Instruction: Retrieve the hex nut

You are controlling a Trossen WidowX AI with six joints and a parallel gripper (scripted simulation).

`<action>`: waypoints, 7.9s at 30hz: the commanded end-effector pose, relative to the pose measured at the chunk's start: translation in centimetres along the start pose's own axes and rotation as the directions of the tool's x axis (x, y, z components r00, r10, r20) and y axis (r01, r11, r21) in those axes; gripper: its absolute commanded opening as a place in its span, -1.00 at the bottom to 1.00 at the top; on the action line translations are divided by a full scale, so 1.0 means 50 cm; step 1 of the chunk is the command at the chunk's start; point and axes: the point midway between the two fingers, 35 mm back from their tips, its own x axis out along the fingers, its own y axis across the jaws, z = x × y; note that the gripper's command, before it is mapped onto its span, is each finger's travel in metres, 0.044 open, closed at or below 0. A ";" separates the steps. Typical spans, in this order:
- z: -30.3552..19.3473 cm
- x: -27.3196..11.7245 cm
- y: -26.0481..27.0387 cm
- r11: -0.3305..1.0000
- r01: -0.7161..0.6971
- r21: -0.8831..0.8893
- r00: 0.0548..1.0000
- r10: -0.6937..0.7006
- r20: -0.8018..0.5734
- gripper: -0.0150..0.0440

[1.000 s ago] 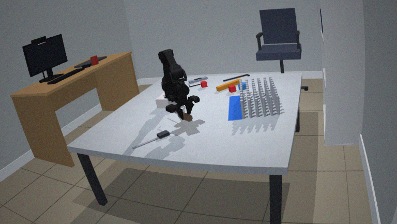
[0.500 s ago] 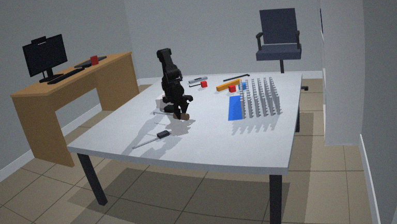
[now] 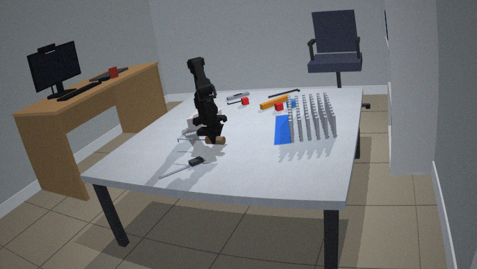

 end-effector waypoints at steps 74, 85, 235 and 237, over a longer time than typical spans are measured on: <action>-0.002 -0.034 0.003 1.000 -0.016 0.002 1.000 0.016 -0.008 1.00; -0.003 -0.032 0.000 0.896 -0.021 -0.444 0.998 0.044 0.042 1.00; -0.021 -0.245 -0.007 -0.964 0.265 -0.007 0.926 0.252 0.281 -0.49; -0.021 -0.245 -0.008 -0.964 0.265 -0.012 0.927 0.252 0.280 -0.49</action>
